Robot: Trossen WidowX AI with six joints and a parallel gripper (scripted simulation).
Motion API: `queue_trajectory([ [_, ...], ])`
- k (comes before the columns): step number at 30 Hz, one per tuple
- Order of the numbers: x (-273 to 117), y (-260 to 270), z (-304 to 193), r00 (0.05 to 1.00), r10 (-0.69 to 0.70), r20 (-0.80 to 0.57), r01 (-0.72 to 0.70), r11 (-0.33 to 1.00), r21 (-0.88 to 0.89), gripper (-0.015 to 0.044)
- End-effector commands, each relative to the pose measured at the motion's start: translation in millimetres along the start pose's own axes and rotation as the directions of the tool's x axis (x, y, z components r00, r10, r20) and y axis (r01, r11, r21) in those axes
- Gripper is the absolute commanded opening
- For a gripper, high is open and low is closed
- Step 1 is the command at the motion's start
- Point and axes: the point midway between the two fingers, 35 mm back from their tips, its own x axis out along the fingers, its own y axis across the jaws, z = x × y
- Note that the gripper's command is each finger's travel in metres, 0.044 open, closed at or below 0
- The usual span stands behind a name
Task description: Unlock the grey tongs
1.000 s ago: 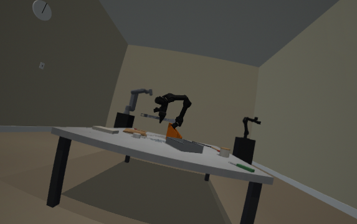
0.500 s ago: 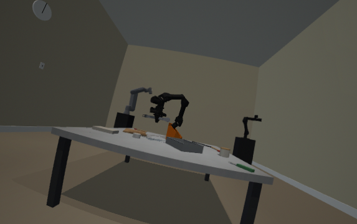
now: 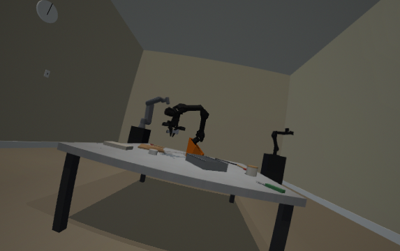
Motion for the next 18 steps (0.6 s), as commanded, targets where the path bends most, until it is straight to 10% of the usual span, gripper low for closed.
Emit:
queue_trajectory([
  [1, -1.0, 6.7, 7.7, 1.0, 0.004, 0.0, -0.004, 0.99, 0.14, -0.015],
  [18, 3.7, 25.7, 43.2, 1.0, -0.009, -0.011, 0.014, 0.699, 0.715, -0.015],
])
